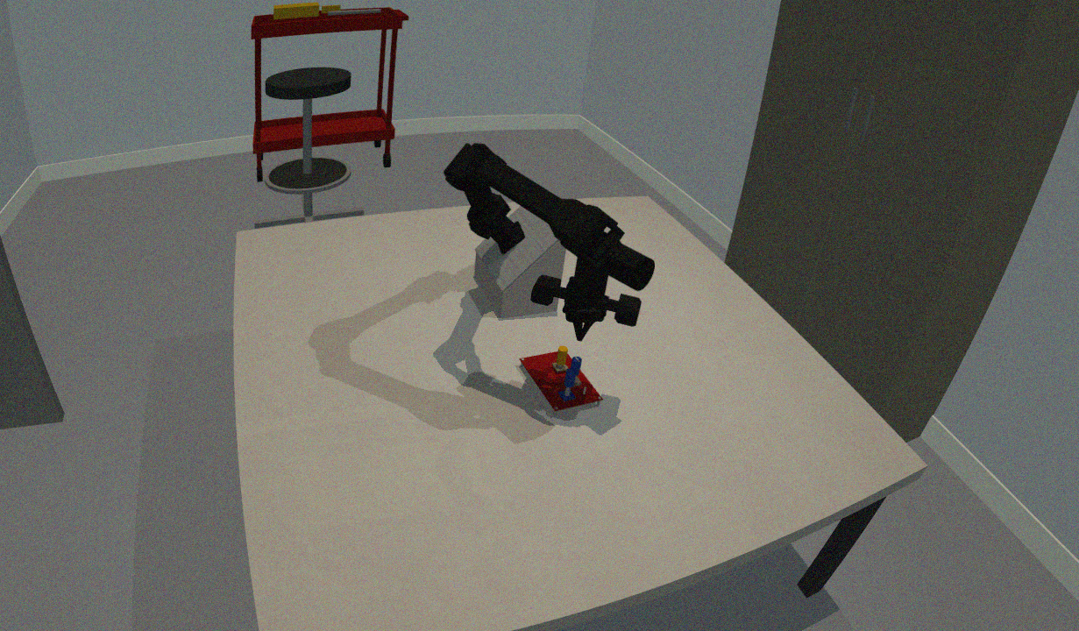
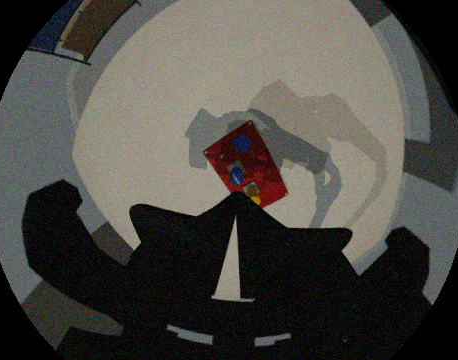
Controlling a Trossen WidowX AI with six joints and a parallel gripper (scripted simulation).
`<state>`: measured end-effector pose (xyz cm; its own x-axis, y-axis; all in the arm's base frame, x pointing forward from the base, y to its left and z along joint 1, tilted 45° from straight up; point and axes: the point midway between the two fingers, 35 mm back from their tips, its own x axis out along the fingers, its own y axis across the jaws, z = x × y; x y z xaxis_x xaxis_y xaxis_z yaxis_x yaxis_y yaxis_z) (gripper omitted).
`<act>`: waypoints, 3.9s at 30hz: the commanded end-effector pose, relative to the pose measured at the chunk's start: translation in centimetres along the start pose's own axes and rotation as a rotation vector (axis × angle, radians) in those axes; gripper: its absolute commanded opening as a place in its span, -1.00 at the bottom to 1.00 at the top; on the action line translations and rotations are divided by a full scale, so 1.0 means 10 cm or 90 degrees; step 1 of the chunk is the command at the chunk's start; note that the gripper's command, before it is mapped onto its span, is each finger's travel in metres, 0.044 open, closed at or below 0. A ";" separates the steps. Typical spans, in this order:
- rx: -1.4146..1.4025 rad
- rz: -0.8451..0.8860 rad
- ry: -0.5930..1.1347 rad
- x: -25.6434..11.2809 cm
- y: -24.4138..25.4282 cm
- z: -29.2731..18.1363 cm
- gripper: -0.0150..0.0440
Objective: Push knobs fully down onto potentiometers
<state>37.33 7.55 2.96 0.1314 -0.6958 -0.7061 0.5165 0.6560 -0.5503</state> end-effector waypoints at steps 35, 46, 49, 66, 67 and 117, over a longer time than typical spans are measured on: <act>0.024 0.001 0.002 0.38 0.02 0.02 -0.49; 0.024 0.001 0.002 0.41 0.02 0.02 -0.49; 0.024 0.001 0.002 0.42 0.02 0.02 -0.49; 0.024 0.001 0.002 0.43 0.02 0.02 -0.49; 0.024 0.001 0.002 0.43 0.02 0.02 -0.49; 0.024 0.001 0.002 0.52 0.02 0.02 -0.49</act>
<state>38.15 4.37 -0.54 0.1330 -0.6899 -0.7115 0.5445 0.6507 -0.5292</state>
